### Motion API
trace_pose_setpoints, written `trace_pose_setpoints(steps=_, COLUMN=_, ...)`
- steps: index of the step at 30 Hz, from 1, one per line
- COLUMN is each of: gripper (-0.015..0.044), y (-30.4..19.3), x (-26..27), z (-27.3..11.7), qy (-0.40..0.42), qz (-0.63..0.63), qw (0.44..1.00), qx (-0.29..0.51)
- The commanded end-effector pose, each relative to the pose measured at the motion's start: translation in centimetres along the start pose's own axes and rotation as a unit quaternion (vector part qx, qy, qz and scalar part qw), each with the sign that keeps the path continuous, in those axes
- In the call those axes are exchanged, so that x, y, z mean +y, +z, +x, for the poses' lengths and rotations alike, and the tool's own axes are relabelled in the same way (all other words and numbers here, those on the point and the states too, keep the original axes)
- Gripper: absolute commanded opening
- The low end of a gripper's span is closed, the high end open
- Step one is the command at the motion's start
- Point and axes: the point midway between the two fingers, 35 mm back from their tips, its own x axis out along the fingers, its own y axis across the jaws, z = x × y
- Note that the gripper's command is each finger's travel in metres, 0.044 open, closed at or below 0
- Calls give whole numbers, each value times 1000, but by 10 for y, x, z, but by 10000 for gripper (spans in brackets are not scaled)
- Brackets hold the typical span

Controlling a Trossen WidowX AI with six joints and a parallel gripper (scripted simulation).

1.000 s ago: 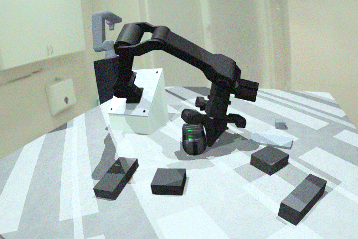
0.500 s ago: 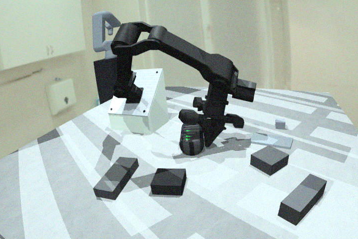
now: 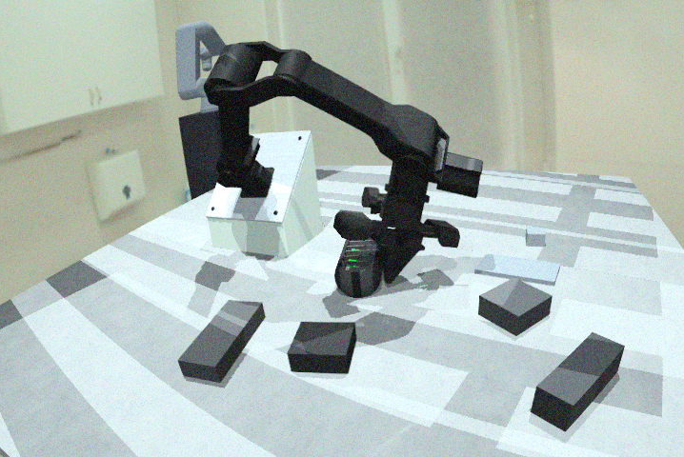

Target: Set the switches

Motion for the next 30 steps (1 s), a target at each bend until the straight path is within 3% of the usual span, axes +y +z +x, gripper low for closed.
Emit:
trace_pose_setpoints(steps=1, gripper=0, y=4, x=8, z=6, qy=8, qz=-8, qw=1000, qx=-5)
trace_pose_setpoints(steps=6, gripper=0, y=5, x=12, z=7, qy=8, qz=-8, qw=1000, qx=-5)
trace_pose_setpoints(steps=17, gripper=0, y=-3, x=-48, z=-65, qy=6, qz=-7, qw=1000, qx=-6)
trace_pose_setpoints(steps=30, gripper=0, y=11, x=-15, z=-72, qy=-44, qz=54, qw=998, qx=-2)
